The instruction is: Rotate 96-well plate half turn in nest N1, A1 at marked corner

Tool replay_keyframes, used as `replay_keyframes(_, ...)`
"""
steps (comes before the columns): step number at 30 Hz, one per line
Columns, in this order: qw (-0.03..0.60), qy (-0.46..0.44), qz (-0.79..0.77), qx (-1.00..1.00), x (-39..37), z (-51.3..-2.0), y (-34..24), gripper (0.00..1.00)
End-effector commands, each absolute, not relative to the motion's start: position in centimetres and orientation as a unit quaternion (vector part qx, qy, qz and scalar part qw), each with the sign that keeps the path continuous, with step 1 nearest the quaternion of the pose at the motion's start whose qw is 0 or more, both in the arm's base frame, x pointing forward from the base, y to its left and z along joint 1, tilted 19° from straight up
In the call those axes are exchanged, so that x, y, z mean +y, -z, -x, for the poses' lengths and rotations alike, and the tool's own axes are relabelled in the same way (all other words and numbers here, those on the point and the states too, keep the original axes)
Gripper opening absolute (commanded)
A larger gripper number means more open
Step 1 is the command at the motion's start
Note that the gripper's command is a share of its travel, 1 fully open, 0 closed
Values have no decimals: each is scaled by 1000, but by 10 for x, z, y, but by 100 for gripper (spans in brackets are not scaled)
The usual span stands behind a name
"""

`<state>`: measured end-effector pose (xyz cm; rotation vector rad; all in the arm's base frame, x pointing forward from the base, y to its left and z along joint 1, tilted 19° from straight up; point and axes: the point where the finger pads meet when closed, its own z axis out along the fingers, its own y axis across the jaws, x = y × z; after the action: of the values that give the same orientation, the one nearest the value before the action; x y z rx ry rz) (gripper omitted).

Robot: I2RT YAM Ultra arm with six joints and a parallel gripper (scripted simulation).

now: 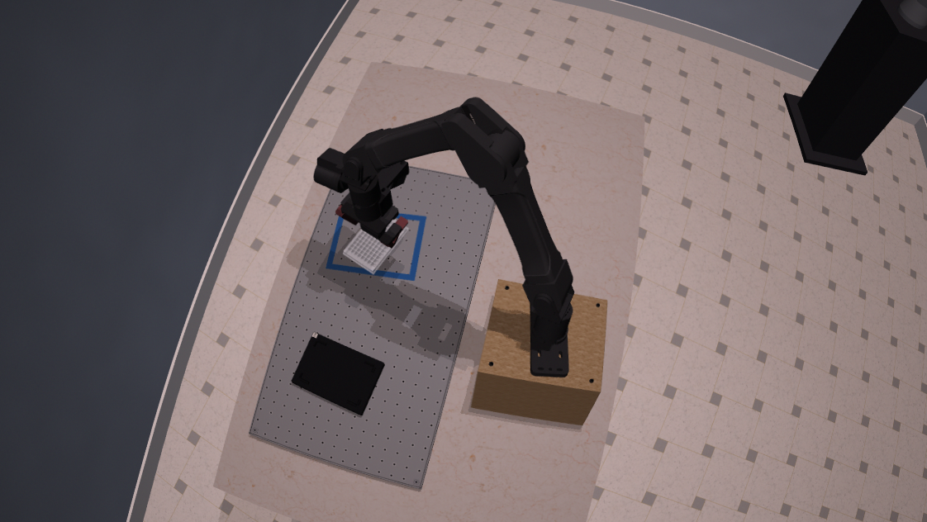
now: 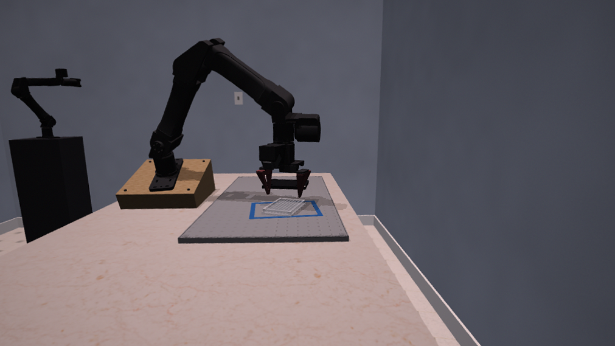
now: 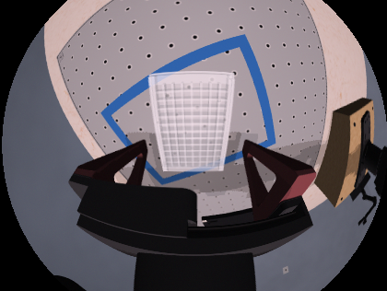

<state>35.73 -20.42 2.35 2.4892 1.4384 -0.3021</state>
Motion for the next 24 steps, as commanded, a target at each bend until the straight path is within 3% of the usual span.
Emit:
replay_keyframes(1, 129, 103, -851, 498, -205, -358, -20, 100)
replay_keyframes(24, 128, 104, -852, 497, -218, -354, 15, 100)
